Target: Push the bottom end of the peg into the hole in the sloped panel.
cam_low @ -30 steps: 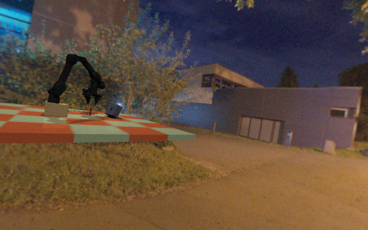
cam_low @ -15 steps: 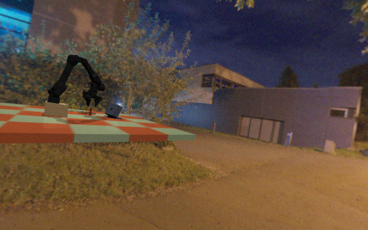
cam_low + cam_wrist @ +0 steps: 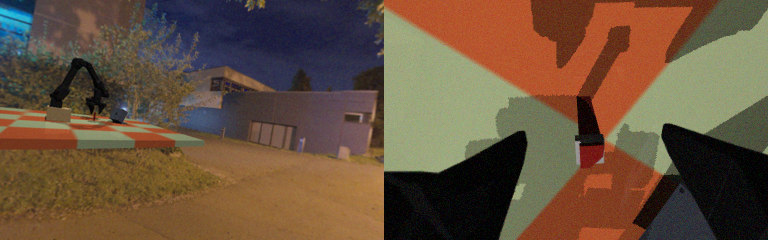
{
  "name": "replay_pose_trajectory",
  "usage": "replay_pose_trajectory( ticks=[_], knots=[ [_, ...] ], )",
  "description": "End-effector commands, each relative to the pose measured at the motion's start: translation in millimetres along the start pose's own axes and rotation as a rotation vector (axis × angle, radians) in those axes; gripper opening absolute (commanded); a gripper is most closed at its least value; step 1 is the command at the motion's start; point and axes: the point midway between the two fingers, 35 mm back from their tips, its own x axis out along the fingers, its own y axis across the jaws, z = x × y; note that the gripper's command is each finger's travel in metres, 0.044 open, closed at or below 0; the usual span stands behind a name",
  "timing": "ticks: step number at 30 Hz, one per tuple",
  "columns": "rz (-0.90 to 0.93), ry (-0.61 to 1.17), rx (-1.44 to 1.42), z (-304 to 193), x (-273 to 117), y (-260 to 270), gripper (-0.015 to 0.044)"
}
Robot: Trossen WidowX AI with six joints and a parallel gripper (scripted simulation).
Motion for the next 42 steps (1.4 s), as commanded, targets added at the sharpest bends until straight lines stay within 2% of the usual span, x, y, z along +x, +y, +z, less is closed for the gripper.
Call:
replay_pose_trajectory(
  ticks=[1, 12, 28, 31, 42],
  knots=[
    [0.01, -0.006, -0.001, 1.3, 9.9, 3.9, 0.044],
    [0.01, -0.006, -0.001, 1.5, 17.0, 4.8, 0.044],
    [0.004, -0.001, 0.001, 0.5, 14.3, 2.2, 0.002],
    [0.004, -0.001, 0.001, 0.5, 14.3, 2.2, 0.0],
    [0.004, -0.001, 0.001, 0.5, 14.3, 2.2, 0.0]
  ],
)
